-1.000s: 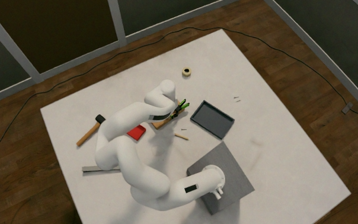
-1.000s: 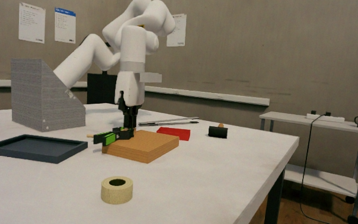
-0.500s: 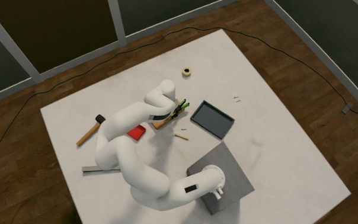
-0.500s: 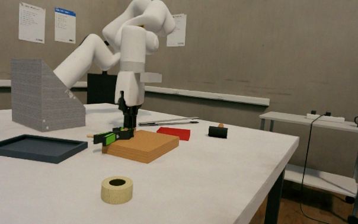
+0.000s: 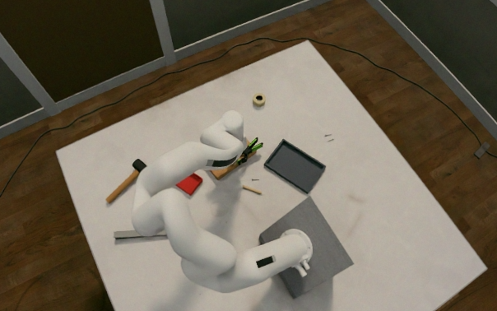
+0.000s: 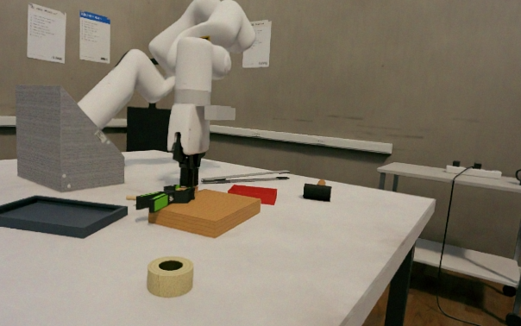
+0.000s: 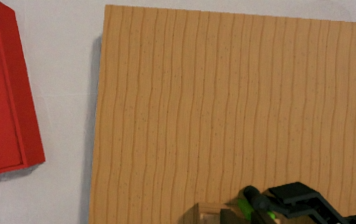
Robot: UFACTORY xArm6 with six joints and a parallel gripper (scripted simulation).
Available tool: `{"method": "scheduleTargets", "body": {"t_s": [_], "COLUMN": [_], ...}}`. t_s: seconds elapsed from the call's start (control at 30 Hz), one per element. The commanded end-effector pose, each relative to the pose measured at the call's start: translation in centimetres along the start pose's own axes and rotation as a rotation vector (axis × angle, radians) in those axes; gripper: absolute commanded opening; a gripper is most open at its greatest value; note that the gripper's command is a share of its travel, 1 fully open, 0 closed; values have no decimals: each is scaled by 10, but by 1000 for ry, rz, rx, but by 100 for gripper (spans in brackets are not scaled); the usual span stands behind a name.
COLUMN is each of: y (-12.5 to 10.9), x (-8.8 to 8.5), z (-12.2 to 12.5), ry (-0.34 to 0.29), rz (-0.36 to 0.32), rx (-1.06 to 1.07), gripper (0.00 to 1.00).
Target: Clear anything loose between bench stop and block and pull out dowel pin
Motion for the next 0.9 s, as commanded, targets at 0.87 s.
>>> {"method": "scheduleTargets", "body": {"t_s": [0.87], "y": [1], "x": [-1], "z": [0], "ry": [-1], "rz": [2], "rx": [-63], "gripper": [0]}}
Point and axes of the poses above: the point where the finger pads meet when closed, its own x axis out along the fingers, its own z axis across the jaws, y = z × x, the point moved 5 cm from there along -x, back along the fingers, and after that the axes turned 11 degrees about x, right-handed, at the moved point
